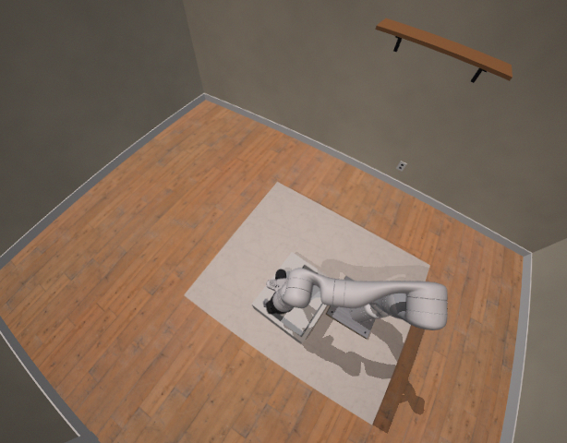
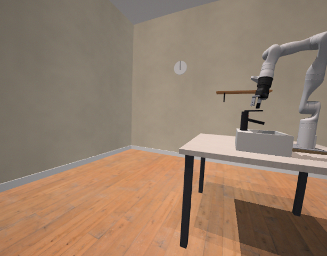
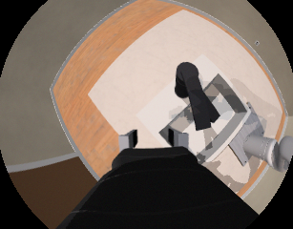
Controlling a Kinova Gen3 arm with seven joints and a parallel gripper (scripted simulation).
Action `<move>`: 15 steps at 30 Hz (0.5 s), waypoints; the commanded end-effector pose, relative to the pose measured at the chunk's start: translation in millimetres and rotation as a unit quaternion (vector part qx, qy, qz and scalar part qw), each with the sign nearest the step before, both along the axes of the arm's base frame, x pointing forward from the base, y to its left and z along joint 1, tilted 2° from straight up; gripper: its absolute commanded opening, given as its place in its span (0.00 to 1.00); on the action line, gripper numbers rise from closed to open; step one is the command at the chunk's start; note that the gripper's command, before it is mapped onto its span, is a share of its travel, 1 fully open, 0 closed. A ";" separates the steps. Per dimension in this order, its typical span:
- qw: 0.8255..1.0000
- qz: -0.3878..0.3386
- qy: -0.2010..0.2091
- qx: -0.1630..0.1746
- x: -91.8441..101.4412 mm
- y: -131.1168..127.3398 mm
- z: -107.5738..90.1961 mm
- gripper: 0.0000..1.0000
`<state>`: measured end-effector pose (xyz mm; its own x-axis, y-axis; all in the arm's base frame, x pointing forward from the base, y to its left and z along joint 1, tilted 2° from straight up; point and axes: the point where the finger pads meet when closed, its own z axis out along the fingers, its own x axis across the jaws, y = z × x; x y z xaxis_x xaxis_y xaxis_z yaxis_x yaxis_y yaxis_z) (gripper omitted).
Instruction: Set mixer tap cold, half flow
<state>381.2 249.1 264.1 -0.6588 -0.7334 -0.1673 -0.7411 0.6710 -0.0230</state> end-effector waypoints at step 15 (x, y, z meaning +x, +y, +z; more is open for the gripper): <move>1.000 0.022 0.014 -0.016 -4.7 -17.0 13.8 1.00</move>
<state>375.5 233.7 274.7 -0.6314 -0.7655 -0.1239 -0.7694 0.6383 -0.0234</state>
